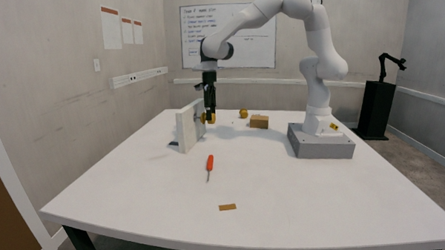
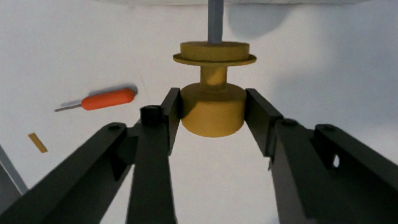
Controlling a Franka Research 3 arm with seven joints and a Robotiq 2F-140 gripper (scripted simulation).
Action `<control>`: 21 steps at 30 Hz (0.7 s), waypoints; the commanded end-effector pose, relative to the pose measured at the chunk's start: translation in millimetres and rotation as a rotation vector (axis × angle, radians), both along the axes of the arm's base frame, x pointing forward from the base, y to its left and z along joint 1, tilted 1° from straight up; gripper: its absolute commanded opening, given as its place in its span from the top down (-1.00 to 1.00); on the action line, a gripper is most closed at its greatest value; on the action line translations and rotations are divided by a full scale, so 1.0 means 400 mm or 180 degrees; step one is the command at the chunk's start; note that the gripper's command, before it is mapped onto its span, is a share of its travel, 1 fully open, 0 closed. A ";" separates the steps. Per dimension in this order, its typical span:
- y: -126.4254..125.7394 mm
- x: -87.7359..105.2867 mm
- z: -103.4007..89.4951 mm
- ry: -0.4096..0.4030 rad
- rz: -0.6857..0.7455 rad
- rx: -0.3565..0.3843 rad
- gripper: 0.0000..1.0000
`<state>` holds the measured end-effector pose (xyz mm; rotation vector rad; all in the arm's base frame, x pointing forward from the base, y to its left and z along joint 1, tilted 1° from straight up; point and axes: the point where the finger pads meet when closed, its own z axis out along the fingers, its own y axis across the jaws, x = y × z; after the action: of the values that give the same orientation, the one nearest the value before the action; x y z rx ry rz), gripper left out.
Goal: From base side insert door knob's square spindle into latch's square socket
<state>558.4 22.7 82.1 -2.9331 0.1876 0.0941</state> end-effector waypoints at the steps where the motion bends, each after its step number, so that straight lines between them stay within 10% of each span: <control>1: 0.002 0.006 0.006 -0.0018 0.0010 0.0011 0.16; 21: 0.001 0.018 0.006 -0.0018 0.0010 0.0011 0.16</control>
<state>563.4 21.9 82.1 -2.9333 0.1878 0.0937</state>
